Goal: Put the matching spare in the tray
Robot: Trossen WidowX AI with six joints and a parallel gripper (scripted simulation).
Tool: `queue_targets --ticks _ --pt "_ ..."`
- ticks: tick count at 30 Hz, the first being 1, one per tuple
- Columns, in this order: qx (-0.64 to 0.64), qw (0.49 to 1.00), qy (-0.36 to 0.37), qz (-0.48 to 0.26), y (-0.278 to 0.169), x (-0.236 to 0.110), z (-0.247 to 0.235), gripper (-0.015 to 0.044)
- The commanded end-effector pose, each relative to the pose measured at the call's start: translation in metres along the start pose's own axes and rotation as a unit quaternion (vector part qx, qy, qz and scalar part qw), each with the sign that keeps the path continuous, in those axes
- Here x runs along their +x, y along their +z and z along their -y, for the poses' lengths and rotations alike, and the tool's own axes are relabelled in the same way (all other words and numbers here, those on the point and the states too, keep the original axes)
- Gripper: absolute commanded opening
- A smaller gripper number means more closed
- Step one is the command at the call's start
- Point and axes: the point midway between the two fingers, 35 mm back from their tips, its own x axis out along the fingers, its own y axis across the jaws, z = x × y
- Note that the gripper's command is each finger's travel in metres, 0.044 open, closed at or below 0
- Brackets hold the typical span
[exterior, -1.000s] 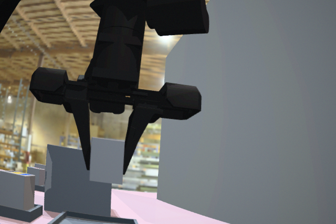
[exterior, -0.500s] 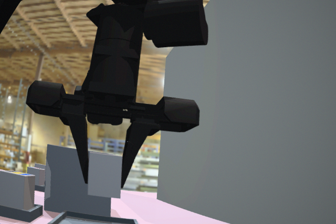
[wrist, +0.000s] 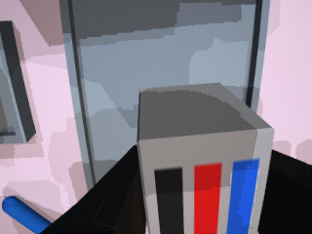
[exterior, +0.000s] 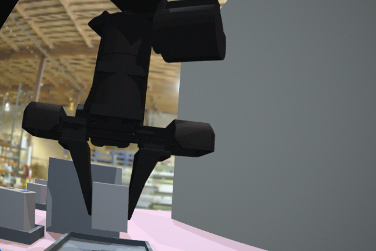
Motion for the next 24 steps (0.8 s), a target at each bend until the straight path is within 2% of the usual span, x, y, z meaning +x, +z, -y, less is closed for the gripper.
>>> queue_targets --ticks 1,17,24 --pt "-0.003 1.0 0.001 0.0 0.0 0.005 -0.001 0.0" --pt "-0.003 1.0 0.001 0.0 0.002 0.02 -0.004 0.0" --pt "0.0 1.0 0.0 0.0 0.002 0.017 -0.003 0.0184"
